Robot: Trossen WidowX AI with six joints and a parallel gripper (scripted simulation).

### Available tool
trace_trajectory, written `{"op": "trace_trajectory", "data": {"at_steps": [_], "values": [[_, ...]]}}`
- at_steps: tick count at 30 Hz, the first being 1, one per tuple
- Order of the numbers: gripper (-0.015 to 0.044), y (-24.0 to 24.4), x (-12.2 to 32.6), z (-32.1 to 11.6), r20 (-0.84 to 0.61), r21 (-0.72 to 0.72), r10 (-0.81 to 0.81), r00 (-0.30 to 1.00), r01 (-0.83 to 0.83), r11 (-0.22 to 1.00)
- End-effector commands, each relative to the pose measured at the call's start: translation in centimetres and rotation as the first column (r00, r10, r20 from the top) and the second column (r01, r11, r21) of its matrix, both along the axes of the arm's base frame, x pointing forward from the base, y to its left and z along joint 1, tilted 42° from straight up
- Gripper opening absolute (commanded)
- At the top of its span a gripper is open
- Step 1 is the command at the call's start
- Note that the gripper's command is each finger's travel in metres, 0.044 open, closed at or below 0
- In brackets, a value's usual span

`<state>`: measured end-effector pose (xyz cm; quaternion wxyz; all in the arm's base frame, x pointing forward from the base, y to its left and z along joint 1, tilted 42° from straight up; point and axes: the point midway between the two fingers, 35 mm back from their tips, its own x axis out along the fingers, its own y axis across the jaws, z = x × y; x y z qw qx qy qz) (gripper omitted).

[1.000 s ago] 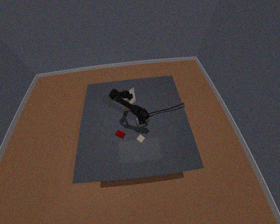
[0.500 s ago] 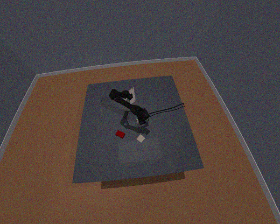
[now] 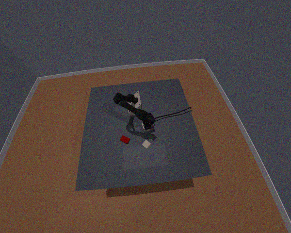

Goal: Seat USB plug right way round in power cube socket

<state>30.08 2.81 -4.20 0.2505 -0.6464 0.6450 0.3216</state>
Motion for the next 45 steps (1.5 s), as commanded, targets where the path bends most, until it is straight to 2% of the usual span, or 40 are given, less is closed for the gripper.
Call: {"op": "trace_trajectory", "data": {"at_steps": [1, 45], "values": [[0.0000, -0.07, 0.02, -0.04, -0.002, -0.004, 0.006, 1.000, -0.006, 1.000], [0.0000, -0.43, 0.00, -0.44, -0.002, -0.004, 0.006, 1.000, -0.006, 1.000]]}}
